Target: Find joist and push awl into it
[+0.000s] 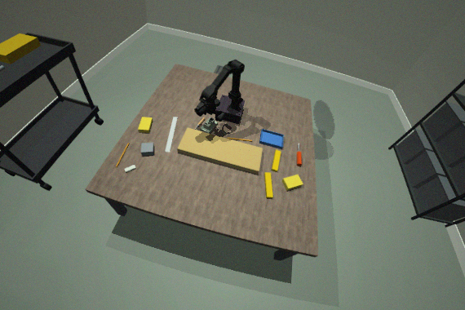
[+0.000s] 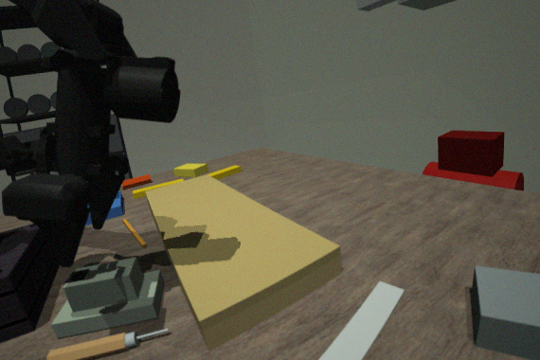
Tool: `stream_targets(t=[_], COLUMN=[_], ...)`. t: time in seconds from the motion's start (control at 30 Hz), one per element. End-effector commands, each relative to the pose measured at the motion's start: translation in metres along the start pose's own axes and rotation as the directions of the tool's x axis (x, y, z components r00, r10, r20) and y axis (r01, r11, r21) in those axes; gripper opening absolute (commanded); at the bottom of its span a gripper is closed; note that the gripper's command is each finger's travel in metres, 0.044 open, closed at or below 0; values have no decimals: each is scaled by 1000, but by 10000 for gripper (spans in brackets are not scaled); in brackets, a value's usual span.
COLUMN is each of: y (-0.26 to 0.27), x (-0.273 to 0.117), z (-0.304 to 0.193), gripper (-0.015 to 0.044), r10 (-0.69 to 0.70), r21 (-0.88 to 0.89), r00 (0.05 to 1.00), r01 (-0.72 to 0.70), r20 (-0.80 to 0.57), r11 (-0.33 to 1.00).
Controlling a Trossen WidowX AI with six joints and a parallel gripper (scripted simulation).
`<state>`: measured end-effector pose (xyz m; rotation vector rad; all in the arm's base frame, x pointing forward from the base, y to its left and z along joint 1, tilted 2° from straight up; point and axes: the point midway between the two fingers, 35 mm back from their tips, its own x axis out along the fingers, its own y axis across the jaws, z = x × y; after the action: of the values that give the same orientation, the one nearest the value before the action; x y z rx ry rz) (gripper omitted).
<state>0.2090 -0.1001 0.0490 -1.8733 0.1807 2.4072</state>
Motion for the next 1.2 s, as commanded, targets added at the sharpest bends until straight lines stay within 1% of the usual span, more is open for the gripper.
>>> stream_targets(t=[0.0,0.43,1.17], y=[-2,5,5], x=[20,19,53], z=[-1,-7,-17], gripper=[440,440,440], r10=[-8,-7,-7], r21=[1,1,1], r00=[1000,1000,1000], r01=[8,7,7], r20=[13,12,13], r11=[1000,1000,1000])
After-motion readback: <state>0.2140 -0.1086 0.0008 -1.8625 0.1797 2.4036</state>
